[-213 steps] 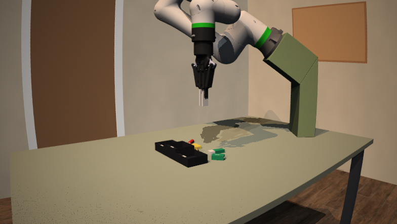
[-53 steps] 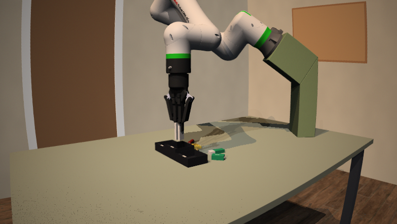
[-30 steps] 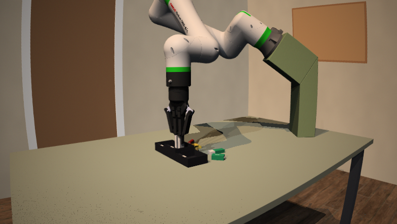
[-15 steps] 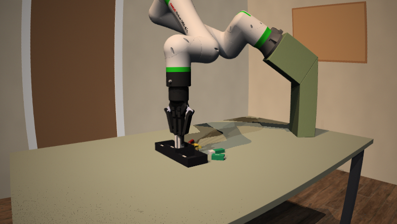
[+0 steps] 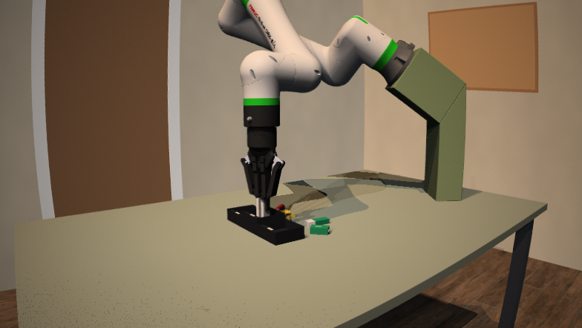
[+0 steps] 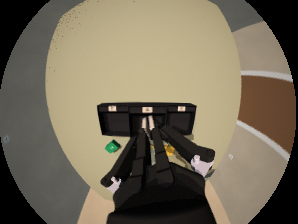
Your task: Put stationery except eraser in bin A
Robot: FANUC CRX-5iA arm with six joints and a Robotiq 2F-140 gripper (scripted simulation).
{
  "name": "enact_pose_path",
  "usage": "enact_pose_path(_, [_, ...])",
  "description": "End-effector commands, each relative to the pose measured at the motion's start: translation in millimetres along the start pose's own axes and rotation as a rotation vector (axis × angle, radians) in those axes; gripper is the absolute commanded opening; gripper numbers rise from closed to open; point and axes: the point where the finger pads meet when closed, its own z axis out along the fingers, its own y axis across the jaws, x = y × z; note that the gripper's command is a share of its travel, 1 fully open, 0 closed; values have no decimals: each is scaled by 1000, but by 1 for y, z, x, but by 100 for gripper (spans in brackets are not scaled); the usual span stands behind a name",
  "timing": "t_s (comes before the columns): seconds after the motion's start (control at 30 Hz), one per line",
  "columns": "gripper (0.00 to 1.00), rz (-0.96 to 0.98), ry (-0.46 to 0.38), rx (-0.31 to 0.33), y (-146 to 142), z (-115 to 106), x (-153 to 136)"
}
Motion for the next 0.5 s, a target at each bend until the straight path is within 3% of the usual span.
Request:
enact_pose_path(0.0, [5,0,0,0,0,0,0])
enact_pose_path(0.47, [5,0,0,0,0,-4,0])
